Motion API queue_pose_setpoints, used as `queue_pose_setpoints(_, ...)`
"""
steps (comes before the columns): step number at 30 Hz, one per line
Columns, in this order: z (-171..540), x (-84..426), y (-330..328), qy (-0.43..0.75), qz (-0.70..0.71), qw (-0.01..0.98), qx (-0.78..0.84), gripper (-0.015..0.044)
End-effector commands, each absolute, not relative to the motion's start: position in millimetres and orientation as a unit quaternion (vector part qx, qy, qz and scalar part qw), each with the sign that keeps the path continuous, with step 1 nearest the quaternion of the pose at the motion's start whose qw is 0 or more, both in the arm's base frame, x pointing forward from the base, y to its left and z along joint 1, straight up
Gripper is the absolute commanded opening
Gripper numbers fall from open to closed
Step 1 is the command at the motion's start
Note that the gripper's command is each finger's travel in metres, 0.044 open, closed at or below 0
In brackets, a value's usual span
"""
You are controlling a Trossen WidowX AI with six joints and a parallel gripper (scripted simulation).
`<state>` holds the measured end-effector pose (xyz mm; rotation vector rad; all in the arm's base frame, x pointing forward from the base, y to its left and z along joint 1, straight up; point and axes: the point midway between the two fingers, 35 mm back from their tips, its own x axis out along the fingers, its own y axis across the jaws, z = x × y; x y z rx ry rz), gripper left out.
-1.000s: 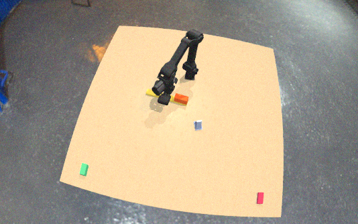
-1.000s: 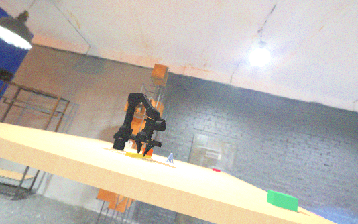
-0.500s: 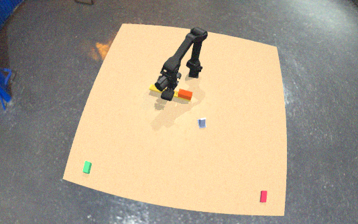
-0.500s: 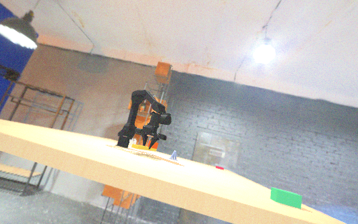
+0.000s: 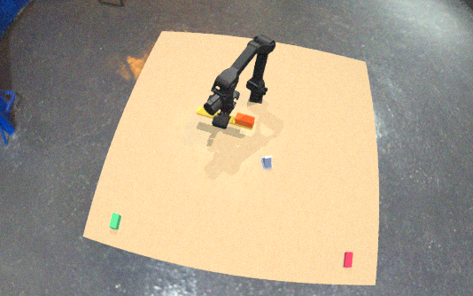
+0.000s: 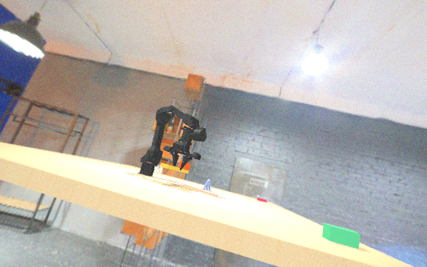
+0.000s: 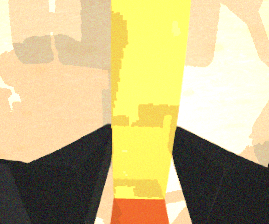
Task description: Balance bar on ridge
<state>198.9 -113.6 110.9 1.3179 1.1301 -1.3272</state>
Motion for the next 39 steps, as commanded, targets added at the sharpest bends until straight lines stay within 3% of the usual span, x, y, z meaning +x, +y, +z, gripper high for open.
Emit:
queue_pose_setpoints(1, 127, 200, -113, 0.454, -0.535, 0.467, 0.538, 0.0)
queue_pose_setpoints(16, 157, 197, -110, 0.452, -0.537, 0.464, 0.541, 0.0)
queue_pose_setpoints(39, 164, 256, -71, 0.345, -0.609, 0.356, 0.619, 0.0)
